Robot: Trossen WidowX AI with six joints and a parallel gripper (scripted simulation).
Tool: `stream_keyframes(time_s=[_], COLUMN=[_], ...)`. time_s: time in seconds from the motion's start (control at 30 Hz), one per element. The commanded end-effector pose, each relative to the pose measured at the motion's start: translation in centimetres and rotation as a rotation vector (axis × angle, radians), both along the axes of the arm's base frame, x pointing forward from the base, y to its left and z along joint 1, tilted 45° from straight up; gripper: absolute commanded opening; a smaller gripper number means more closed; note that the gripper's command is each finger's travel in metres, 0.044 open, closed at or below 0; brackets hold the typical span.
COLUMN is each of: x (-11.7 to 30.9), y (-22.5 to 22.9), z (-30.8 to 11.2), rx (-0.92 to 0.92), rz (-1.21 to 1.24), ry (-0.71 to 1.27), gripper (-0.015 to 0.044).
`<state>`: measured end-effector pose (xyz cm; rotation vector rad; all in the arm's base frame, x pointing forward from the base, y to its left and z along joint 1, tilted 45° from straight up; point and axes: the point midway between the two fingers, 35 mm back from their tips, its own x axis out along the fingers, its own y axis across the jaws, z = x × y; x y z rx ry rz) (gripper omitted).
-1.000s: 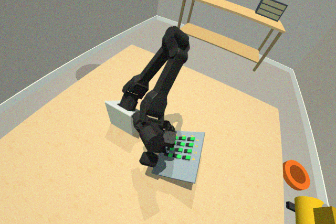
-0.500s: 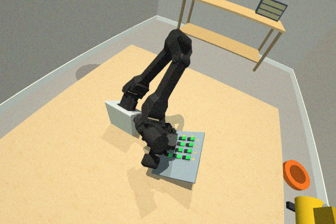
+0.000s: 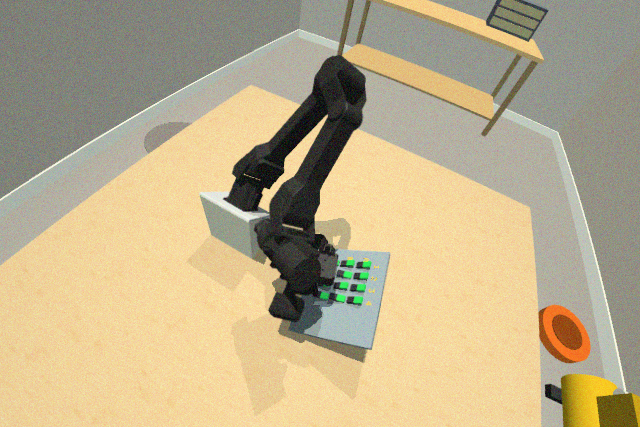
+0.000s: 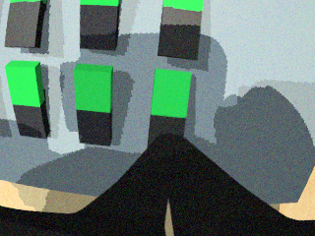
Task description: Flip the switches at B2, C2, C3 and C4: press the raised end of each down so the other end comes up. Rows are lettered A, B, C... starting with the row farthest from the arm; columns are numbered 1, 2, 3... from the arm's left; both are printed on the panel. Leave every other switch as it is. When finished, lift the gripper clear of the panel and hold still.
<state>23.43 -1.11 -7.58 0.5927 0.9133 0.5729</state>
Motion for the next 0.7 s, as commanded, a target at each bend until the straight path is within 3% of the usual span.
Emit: stream_keyframes(time_s=[0.0, 0.67], x=[0.02, 0.14], y=[0.11, 0.3], z=[0.05, -0.1], rx=[0.007, 0.007], rz=[-0.001, -0.001], ry=[-0.001, -0.001], gripper=[0.0, 0.0])
